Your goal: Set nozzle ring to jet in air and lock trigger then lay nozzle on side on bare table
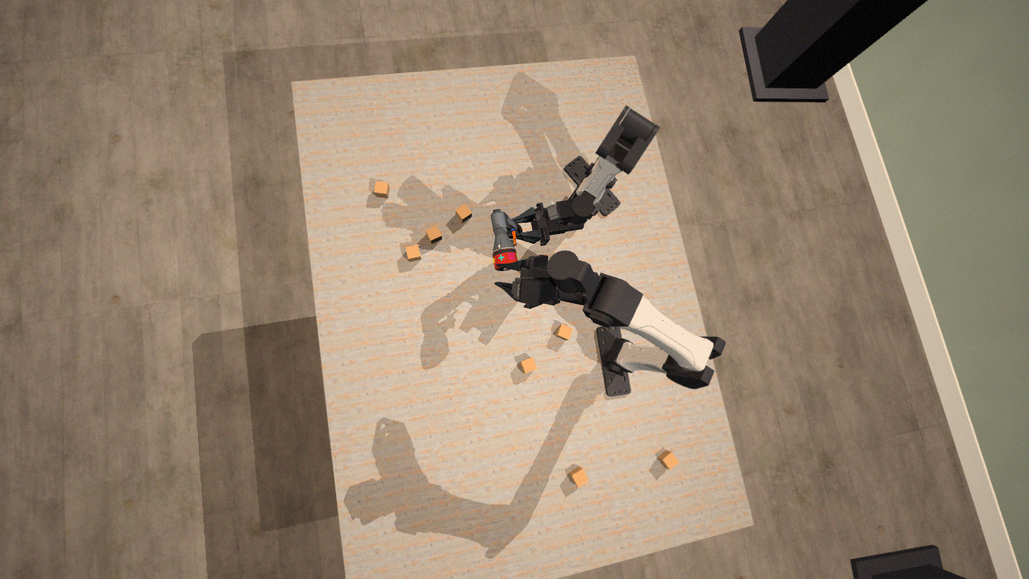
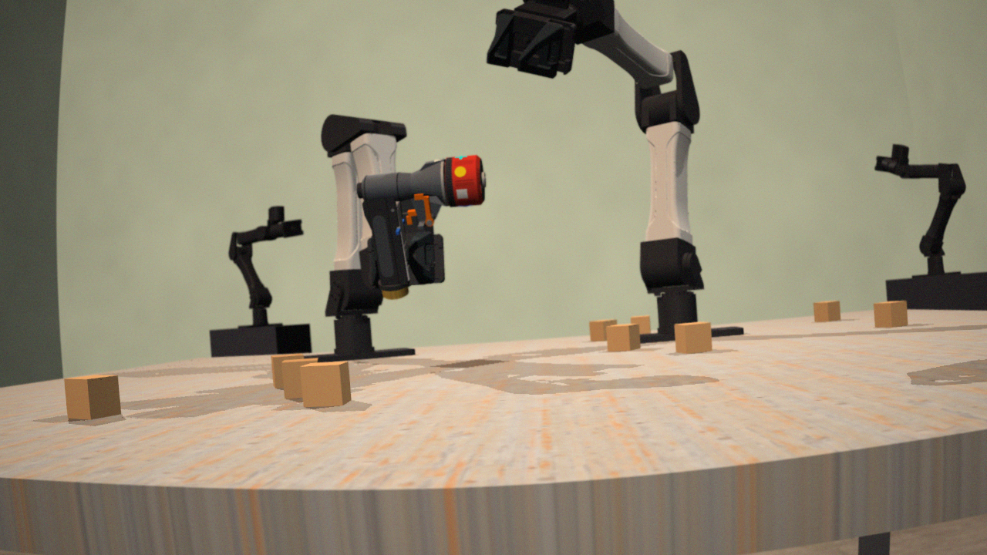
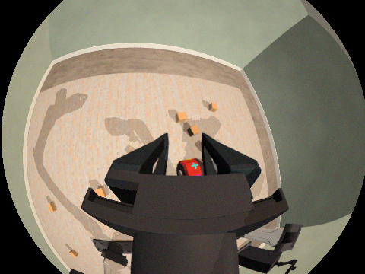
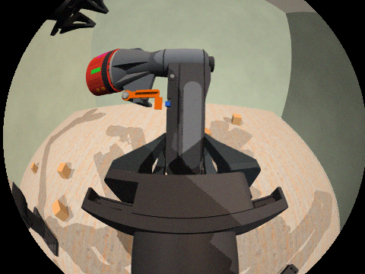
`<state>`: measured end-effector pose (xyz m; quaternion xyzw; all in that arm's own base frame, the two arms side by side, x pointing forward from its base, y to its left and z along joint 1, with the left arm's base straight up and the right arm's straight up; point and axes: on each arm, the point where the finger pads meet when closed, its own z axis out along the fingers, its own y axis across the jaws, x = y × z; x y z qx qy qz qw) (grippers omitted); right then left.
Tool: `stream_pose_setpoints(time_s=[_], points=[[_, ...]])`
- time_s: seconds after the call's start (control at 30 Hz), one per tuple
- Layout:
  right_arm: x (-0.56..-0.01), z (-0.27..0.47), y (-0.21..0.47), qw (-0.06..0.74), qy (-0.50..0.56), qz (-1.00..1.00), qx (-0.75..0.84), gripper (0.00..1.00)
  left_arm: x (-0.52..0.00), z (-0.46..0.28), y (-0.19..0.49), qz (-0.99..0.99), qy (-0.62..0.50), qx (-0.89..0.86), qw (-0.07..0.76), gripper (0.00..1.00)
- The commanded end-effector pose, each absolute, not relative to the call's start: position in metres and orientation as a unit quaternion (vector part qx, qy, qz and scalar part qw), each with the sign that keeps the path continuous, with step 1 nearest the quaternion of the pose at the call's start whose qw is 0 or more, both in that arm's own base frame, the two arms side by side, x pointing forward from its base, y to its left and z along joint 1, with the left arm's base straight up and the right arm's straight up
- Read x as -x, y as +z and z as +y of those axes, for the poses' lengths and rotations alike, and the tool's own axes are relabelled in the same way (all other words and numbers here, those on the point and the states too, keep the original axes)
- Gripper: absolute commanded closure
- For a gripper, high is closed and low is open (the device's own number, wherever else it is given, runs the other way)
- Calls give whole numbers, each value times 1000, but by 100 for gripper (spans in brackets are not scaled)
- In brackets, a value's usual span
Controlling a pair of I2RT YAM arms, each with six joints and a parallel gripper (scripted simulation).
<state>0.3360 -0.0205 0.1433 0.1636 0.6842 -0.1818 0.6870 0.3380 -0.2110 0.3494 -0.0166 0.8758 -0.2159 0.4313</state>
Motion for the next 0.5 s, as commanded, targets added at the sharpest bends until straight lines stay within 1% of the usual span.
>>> stream_pose_setpoints(time_s=[0.0, 0.2, 0.27, 0.47], points=[[-349, -19, 174, 724, -161, 646, -181, 64, -354, -195, 378, 833, -233, -5, 502, 63], [-375, -5, 145, 669, -157, 720, -98, 64, -371, -156, 388, 803, -204, -9, 560, 63], [-375, -5, 145, 669, -157, 720, -98, 64, -371, -156, 388, 803, -204, -9, 560, 63], [-397, -1, 126, 617, -146, 772, -43, 64, -382, -113, 397, 771, -160, -9, 616, 63]])
